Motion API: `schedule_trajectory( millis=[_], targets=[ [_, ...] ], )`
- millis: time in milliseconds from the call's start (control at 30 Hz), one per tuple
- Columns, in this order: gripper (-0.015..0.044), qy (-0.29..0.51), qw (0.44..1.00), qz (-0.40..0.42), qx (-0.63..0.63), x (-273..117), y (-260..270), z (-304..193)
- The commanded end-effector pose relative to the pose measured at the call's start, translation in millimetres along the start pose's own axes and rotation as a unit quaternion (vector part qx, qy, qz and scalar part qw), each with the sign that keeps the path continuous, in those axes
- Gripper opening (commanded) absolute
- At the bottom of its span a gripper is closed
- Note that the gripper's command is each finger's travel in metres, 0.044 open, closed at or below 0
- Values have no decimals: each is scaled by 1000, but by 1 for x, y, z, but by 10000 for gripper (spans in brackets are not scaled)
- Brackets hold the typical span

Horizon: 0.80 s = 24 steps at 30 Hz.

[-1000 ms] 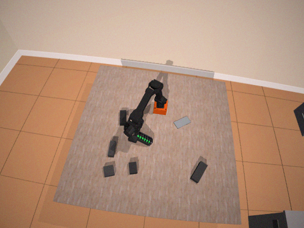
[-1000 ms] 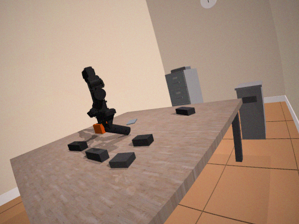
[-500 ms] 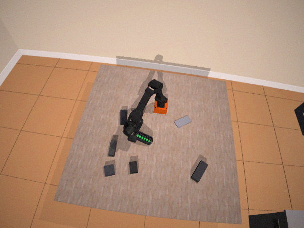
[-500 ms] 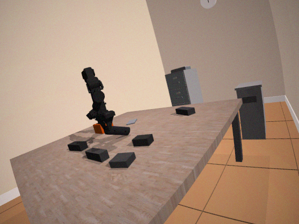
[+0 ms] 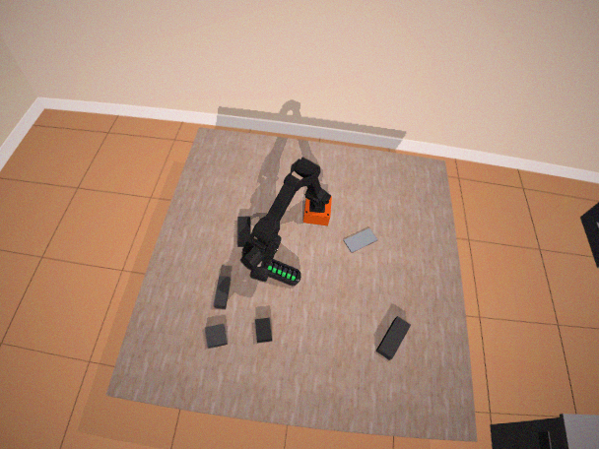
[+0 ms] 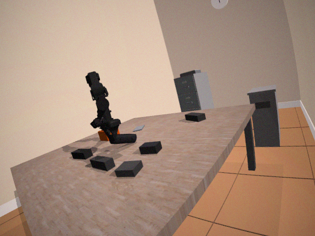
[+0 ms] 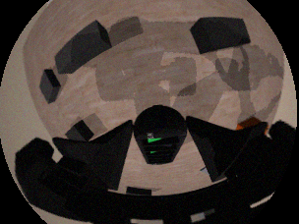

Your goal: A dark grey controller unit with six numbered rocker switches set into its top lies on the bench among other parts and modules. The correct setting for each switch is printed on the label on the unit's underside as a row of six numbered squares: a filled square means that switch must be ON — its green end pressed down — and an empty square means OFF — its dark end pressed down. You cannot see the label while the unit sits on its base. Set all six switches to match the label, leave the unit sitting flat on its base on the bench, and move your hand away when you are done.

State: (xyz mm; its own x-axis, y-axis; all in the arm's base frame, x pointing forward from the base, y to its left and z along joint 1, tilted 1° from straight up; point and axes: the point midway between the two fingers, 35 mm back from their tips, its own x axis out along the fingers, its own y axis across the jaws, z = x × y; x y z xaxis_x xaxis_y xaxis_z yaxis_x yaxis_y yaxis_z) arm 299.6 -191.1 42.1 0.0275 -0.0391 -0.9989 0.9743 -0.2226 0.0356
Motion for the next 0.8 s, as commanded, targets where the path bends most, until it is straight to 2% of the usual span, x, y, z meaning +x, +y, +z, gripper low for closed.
schedule_trajectory(
  millis=[0, 767],
  targets=[
    [338, -1, 1000, -2, -3, 3, -1, 2],
    [338, -1, 1000, -2, -3, 19, -1, 2]
  ],
)
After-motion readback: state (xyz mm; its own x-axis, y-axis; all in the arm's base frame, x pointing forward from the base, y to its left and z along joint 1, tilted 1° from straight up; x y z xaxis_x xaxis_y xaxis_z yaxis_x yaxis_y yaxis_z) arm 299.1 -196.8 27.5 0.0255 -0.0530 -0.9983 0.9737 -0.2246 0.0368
